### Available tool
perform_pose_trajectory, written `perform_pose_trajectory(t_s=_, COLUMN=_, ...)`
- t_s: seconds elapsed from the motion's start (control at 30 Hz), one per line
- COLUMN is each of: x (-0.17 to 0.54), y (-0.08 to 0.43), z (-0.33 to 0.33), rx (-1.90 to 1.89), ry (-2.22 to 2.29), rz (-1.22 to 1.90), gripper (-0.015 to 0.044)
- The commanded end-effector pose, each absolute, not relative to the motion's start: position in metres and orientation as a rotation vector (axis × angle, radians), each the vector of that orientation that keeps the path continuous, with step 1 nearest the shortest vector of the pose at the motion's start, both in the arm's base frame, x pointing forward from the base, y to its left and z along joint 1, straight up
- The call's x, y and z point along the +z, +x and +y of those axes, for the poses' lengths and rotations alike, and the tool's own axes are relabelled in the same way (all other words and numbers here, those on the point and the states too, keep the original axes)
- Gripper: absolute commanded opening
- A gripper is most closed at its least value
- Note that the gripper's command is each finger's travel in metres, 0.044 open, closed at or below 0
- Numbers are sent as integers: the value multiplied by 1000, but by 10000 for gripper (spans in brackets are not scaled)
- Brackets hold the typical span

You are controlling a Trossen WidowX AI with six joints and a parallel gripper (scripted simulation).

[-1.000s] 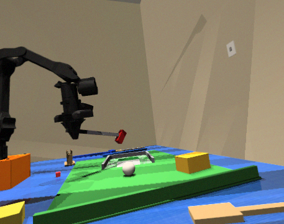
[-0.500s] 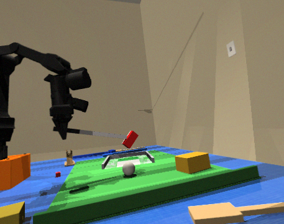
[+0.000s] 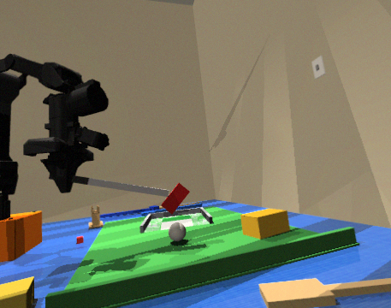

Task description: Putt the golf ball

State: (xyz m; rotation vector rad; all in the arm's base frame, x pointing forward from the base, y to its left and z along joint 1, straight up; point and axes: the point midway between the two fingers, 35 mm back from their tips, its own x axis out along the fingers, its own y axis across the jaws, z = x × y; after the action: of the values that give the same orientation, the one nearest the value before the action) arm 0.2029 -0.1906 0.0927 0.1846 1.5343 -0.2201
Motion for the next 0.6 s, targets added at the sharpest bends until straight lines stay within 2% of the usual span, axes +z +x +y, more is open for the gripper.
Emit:
perform_pose_trajectory(t_s=0.0, x=88, y=203, z=-192, rx=-228, ry=191, rz=1537, gripper=0)
perform_pose_trajectory(t_s=0.27, x=54, y=203, z=-192, rx=-228, ry=191, rz=1537, gripper=0)
perform_pose_trajectory(t_s=0.57, x=46, y=204, z=-193, rx=-228, ry=191, rz=1537, gripper=0)
